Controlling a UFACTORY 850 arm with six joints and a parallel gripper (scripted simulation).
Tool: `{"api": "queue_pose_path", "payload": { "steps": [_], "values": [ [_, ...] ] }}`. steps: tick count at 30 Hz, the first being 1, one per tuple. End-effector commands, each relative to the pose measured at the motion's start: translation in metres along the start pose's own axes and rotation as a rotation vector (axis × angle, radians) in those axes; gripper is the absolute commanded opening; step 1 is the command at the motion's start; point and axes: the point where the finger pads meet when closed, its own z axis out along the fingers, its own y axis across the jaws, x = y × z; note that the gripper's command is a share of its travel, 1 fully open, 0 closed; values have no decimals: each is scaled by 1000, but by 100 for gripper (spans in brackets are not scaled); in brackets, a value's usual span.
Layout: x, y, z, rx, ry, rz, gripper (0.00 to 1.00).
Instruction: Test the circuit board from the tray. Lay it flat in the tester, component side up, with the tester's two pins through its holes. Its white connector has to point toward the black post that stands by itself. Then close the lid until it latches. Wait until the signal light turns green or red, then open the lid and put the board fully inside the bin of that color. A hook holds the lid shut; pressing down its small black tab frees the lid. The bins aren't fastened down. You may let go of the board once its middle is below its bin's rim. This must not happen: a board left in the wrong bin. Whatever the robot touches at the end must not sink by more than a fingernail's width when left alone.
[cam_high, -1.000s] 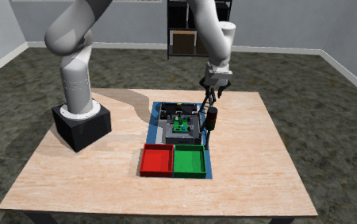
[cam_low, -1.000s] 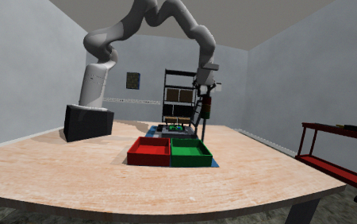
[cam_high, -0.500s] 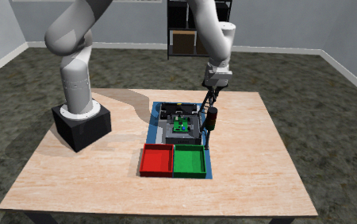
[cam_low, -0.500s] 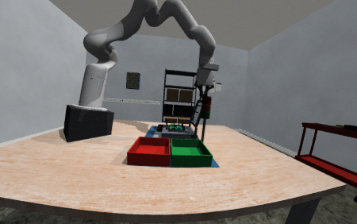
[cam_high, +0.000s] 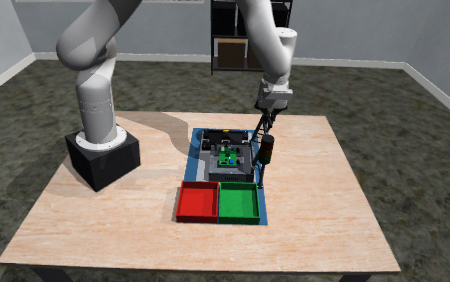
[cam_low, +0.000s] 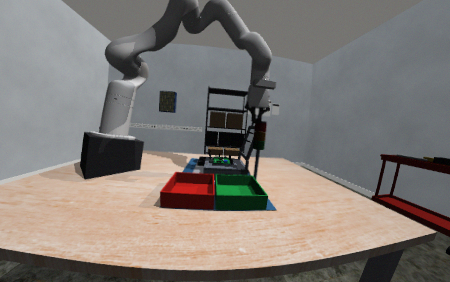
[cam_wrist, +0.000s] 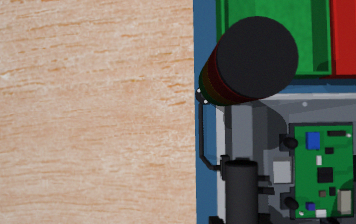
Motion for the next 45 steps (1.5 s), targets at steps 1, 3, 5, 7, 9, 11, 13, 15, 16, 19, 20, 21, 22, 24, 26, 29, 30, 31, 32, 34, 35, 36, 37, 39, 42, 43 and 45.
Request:
{"api": "queue_pose_path", "payload": {
  "steps": [1, 3, 5, 7, 9, 11, 13, 15, 16, 19, 20, 21, 22, 24, 26, 29, 30, 31, 32, 34, 35, 36, 37, 39, 42, 43, 45],
  "values": [
    [0, -1, -1, 2, 0, 0, 0],
    [0, -1, -1, 2, 0, 0, 0],
    [0, -1, -1, 2, 0, 0, 0],
    [0, -1, -1, 2, 0, 0, 0],
    [0, -1, -1, 2, 0, 0, 0],
    [0, -1, -1, 2, 0, 0, 0],
    [0, -1, -1, 2, 0, 0, 0],
    [0, -1, -1, 2, 0, 0, 0],
    [0, -1, -1, 2, 0, 0, 0],
    [0, -1, -1, 2, 0, 0, 0],
    [0, -1, -1, 2, 0, 0, 0],
    [0, -1, -1, 2, 0, 0, 0],
    [0, -1, -1, 2, 0, 0, 0],
    [0, -1, -1, 2, 0, 0, 0],
    [0, 0, -1, 2, 0, 0, 0],
    [0, 1, -1, 2, 0, 0, 0],
    [0, 1, -1, 2, 0, 0, 0],
    [0, 1, -2, 2, 0, 0, 0],
    [0, 2, -2, 2, 0, 0, 0],
    [0, 3, -2, 2, 0, 0, 0],
    [0, 4, -2, 2, 0, 0, 0],
    [0, 5, -2, 2, 0, 0, 0],
    [0, 6, -3, 2, 0, 0, 0],
    [0, 8, -3, 2, 0, 0, 0],
    [0, 9, -3, 2, 0, 0, 0],
    [0, 11, -4, 2, 0, 0, 0],
    [0, 14, -4, 2, 0, 0, 0]
  ]
}}
